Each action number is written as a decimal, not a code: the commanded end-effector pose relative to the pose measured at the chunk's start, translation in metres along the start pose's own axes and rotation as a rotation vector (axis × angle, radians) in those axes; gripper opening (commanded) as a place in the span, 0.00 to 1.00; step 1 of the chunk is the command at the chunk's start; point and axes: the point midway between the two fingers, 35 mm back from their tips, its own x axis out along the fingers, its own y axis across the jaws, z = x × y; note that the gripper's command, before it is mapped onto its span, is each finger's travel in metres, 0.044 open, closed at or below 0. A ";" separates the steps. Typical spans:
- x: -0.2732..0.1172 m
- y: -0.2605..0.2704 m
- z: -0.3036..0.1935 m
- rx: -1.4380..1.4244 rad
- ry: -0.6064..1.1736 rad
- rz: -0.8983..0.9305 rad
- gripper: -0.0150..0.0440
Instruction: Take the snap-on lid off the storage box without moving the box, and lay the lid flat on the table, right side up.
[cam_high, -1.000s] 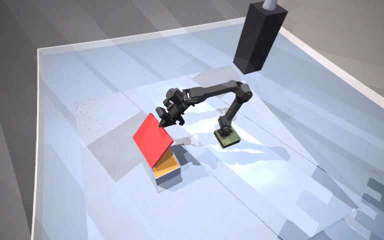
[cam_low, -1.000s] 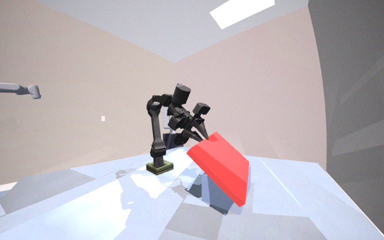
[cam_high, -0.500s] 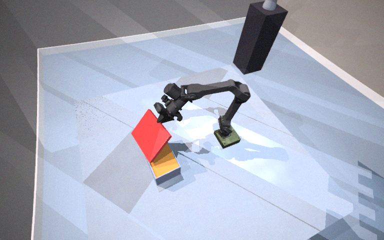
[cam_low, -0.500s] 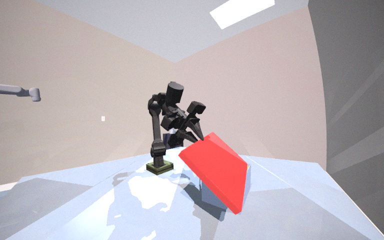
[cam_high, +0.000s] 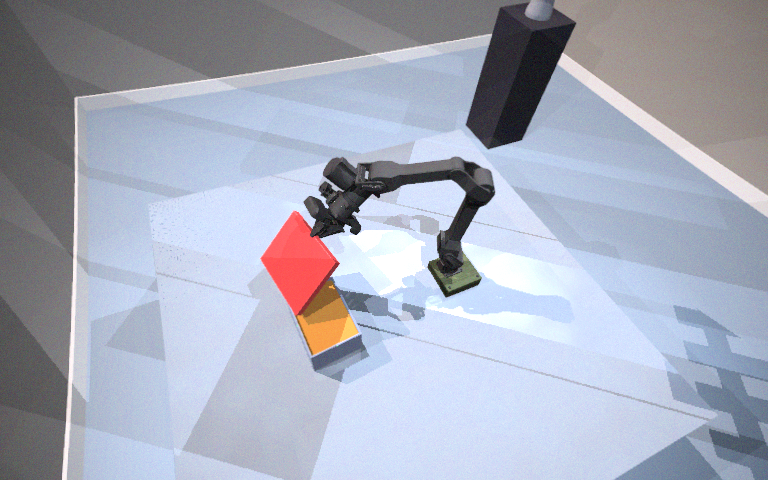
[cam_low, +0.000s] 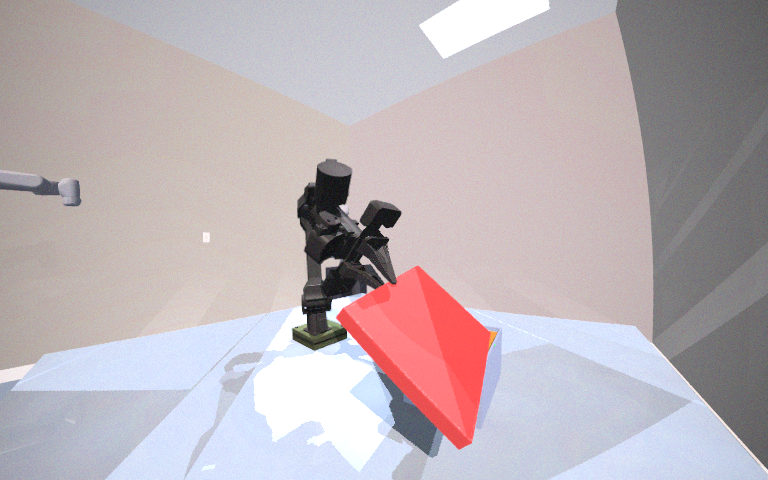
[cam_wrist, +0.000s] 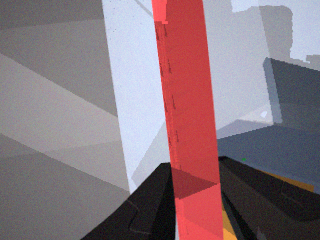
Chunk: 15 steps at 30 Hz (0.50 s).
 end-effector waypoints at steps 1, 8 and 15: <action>-0.004 0.006 0.010 -0.011 0.000 0.020 0.25; -0.005 0.006 0.024 -0.012 -0.001 0.019 0.25; -0.006 0.005 0.038 -0.013 -0.001 0.019 0.25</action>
